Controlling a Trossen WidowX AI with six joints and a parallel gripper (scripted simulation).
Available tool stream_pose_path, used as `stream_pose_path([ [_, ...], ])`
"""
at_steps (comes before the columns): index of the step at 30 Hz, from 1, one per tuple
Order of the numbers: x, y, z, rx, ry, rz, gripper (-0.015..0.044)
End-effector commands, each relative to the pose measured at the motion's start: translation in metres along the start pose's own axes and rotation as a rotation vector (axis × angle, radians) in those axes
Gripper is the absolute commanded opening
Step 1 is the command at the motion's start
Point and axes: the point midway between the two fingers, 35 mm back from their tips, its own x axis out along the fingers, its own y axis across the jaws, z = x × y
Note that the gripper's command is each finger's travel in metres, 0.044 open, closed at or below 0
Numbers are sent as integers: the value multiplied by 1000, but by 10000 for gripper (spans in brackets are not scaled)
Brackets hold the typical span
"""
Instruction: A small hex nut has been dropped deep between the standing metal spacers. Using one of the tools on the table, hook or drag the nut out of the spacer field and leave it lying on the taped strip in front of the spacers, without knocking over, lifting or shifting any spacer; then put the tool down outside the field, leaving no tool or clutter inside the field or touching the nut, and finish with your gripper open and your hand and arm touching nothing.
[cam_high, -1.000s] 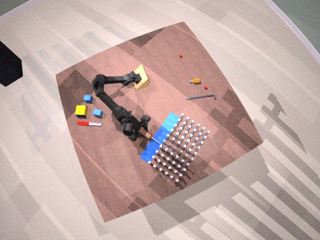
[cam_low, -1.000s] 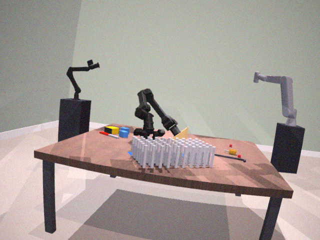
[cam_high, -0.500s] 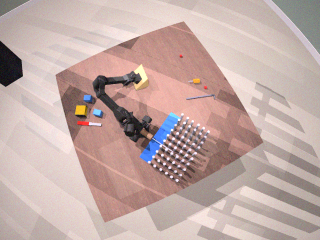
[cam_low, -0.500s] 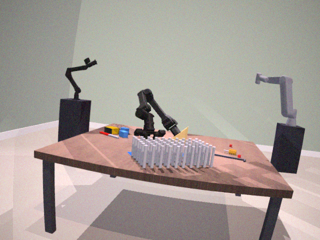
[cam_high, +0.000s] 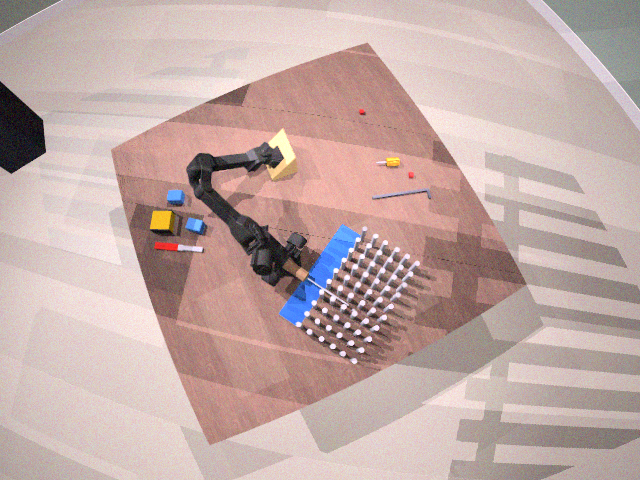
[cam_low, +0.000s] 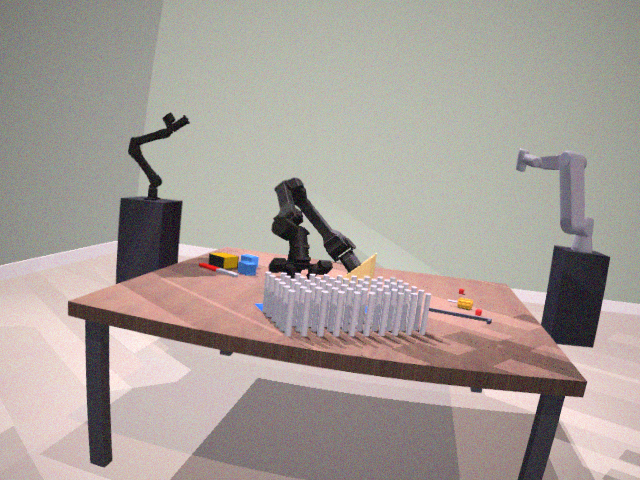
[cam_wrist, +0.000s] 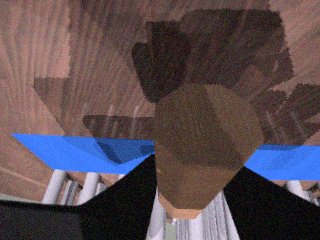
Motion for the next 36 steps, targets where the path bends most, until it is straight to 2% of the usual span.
stream_pose_path([
  [1,2,2,-5,7,4,5,0],
  [36,15,2,-25,8,5,5,0],
])
